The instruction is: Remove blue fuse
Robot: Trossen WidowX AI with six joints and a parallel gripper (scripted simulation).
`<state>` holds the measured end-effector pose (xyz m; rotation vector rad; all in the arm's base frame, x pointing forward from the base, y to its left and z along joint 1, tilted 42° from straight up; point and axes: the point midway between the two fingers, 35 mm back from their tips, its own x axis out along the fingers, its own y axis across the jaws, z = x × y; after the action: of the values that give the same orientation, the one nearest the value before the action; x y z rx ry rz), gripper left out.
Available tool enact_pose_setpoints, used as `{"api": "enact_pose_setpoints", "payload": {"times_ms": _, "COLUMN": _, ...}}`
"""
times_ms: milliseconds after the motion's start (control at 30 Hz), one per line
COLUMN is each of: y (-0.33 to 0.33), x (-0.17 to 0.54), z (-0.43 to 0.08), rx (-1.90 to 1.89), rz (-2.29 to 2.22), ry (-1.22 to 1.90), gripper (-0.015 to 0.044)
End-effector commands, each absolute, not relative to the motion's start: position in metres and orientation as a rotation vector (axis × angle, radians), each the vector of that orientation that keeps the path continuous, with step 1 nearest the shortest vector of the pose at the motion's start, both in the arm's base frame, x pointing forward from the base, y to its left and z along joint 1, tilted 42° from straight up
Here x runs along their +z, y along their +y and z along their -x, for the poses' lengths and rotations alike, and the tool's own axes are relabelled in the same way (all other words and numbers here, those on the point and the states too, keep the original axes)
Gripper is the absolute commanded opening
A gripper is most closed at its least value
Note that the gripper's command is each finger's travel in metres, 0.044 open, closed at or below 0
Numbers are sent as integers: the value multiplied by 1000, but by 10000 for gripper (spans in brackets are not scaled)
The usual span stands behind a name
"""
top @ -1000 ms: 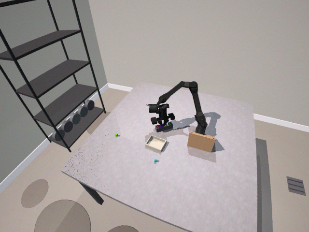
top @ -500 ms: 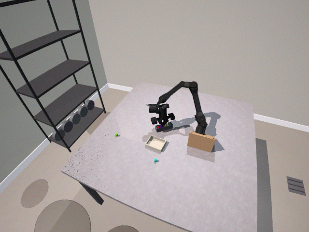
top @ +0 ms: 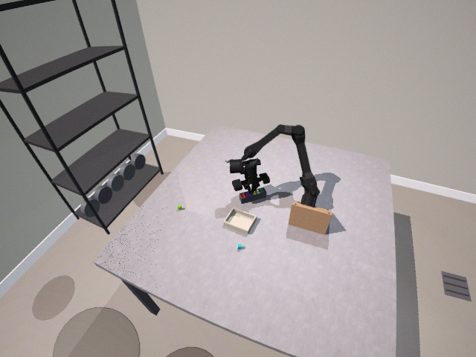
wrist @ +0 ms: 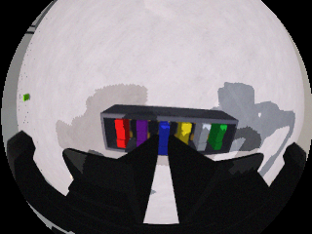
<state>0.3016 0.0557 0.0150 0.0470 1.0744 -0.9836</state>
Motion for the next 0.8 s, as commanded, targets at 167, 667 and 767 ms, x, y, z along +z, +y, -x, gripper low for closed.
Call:
{"api": "enact_pose_setpoints", "payload": {"times_ms": 167, "y": 60, "x": 19, "z": -302, "rx": -984, "rz": -56, "ry": 1073, "gripper": 0}}
{"api": "enact_pose_setpoints", "payload": {"times_ms": 667, "y": 65, "x": 25, "z": -301, "rx": -983, "rz": -55, "ry": 1073, "gripper": 0}}
{"api": "enact_pose_setpoints", "payload": {"times_ms": 767, "y": 66, "x": 26, "z": -301, "rx": -983, "rz": -54, "ry": 1074, "gripper": 0}}
